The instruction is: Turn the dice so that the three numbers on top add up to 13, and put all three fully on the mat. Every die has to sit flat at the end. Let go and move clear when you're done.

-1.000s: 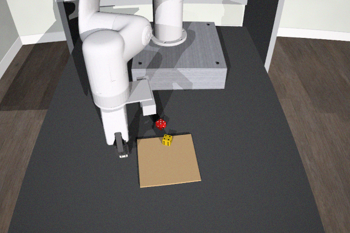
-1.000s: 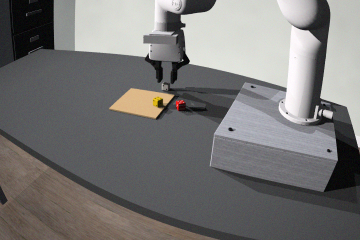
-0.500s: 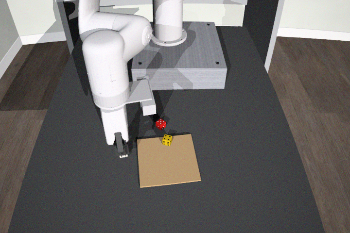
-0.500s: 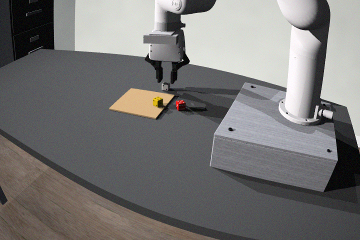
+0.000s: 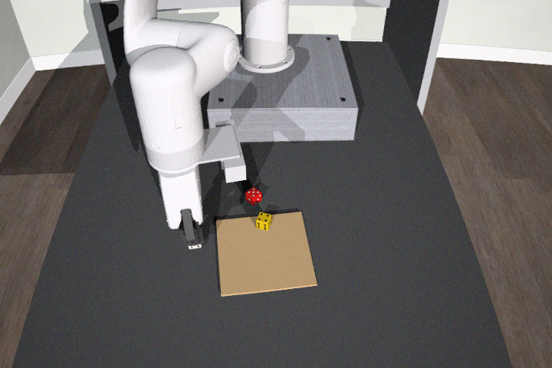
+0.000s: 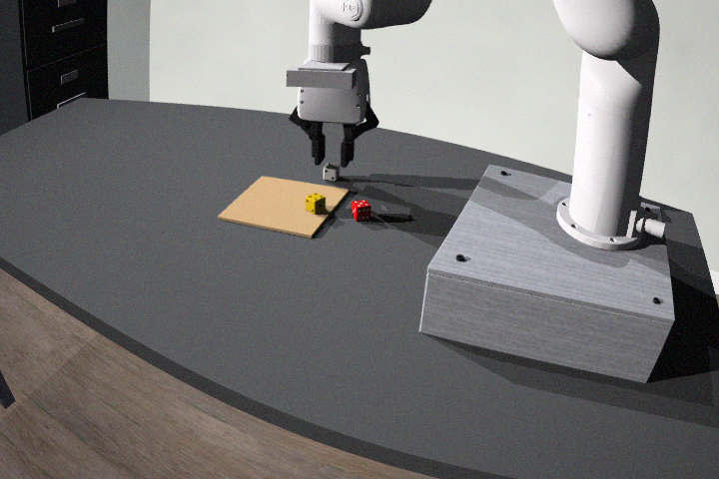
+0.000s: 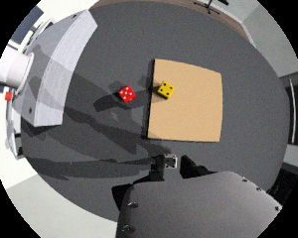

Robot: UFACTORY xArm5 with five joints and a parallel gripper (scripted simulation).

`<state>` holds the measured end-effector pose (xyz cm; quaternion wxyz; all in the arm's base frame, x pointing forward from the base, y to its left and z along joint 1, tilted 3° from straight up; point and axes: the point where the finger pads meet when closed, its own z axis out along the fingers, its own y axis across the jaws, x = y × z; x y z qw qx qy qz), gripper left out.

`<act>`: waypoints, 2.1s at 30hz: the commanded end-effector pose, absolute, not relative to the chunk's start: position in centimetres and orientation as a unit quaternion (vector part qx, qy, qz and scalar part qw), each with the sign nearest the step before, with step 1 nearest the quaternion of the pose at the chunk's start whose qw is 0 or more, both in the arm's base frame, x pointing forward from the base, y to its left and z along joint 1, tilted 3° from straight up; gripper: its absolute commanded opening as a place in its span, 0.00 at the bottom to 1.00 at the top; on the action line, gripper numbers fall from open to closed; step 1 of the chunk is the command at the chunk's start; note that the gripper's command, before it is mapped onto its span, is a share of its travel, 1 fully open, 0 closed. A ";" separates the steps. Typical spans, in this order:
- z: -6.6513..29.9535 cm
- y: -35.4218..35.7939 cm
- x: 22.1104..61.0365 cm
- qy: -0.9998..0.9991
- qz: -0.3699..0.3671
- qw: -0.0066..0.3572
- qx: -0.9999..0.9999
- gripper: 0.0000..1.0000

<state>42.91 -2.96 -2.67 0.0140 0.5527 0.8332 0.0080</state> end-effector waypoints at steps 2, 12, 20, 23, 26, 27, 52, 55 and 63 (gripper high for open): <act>-2.6 -3.0 43.1 0.833 0.009 0.015 0.553 0.36; -2.6 -2.9 43.2 0.833 0.009 0.015 0.553 0.36; -2.6 -2.9 43.2 0.833 0.009 0.015 0.553 0.36; -2.6 -2.9 43.2 0.833 0.009 0.015 0.553 0.36; -2.6 -2.9 43.2 0.833 0.009 0.015 0.553 0.36; -2.6 -2.9 43.2 0.833 0.009 0.015 0.553 0.36; -2.6 -2.9 43.2 0.833 0.009 0.015 0.553 0.36; -2.6 -2.9 43.2 0.833 0.009 0.015 0.553 0.36; -3.3 -2.9 43.2 0.833 0.009 0.015 0.553 0.36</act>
